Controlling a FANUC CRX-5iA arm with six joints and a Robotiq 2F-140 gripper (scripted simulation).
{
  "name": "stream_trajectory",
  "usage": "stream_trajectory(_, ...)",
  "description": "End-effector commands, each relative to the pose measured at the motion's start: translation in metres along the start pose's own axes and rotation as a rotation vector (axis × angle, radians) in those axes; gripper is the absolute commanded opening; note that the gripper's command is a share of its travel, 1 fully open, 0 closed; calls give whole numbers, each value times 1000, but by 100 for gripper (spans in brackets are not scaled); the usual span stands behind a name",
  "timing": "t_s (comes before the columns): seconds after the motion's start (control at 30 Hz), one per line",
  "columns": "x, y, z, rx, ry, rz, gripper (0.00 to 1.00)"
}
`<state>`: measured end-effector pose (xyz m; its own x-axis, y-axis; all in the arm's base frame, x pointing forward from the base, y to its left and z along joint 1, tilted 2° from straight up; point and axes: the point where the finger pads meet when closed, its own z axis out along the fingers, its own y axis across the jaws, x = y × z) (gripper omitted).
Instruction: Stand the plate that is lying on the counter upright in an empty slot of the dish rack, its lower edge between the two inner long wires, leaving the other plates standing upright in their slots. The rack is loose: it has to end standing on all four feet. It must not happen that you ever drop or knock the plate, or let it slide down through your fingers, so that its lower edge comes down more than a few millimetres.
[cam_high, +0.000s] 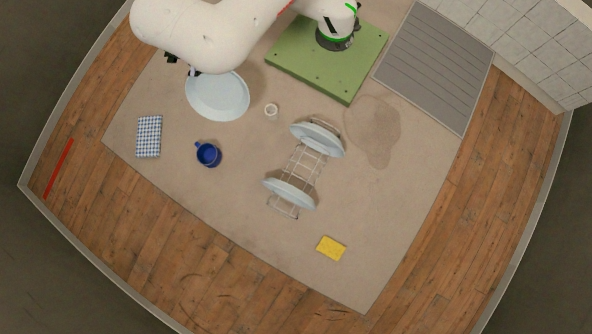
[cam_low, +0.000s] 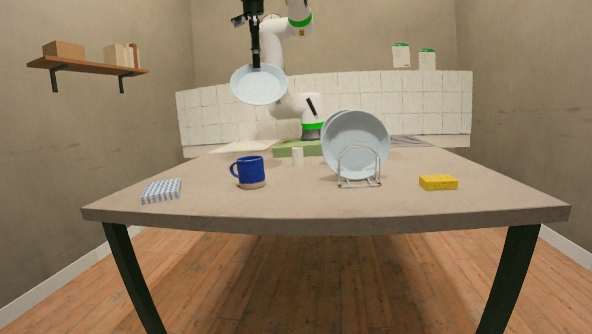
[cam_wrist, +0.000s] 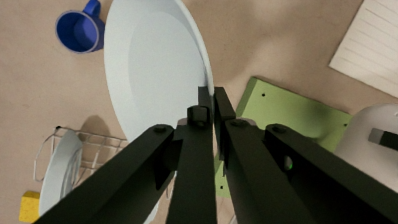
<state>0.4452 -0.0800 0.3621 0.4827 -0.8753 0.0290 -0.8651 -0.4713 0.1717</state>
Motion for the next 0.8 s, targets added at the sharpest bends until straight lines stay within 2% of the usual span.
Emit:
stream_trajectory(0.0, 0, 0, -1, 1, 2, -1, 10)
stream_trajectory(0.77, -8, -6, -3, -3, 41, -78, 10)
